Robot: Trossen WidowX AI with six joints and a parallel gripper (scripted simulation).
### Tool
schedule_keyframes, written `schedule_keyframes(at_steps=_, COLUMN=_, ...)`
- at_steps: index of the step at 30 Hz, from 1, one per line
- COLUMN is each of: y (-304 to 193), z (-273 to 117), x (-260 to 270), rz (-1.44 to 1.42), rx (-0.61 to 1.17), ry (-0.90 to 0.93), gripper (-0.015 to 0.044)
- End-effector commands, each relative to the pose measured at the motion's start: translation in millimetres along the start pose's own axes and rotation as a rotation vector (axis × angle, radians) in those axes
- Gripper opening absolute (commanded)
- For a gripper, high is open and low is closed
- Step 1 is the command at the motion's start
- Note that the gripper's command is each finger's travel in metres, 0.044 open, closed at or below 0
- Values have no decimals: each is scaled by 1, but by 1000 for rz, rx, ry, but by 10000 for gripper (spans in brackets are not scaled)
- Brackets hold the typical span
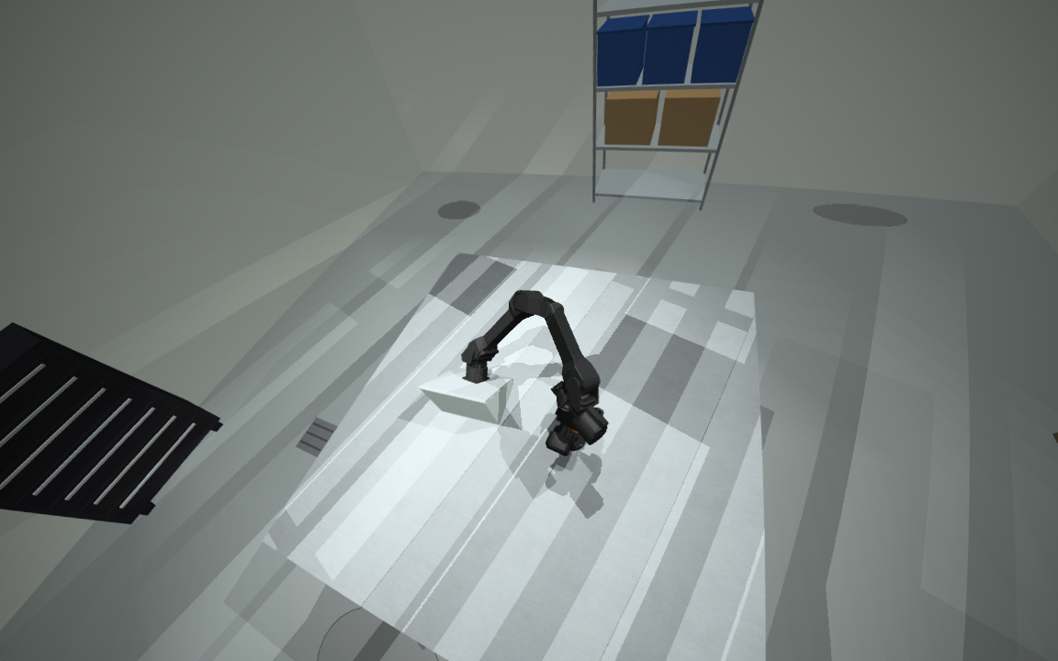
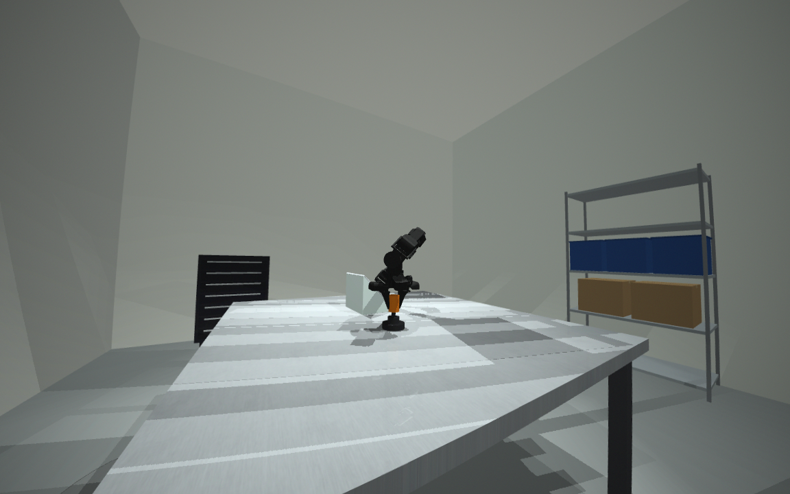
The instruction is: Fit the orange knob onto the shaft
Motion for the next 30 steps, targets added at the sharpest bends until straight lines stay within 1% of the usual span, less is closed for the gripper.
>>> schedule_keyframes(at_steps=1, y=3, z=-4, x=1, rz=2, rx=-12, ry=1, gripper=0)
schedule_keyframes(at_steps=30, y=0, z=-1, x=-3, rz=2, rx=-12, ry=1, gripper=0)
Point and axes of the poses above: the point midway between the two fingers, 35 mm back from their tips, its own z axis out along the fingers, its own x axis across the jaws, y = z × x, the point moved 1 cm from there along -z, back along the fingers, and after that the axes turned 7 degrees about z, right-handed, at the moved point
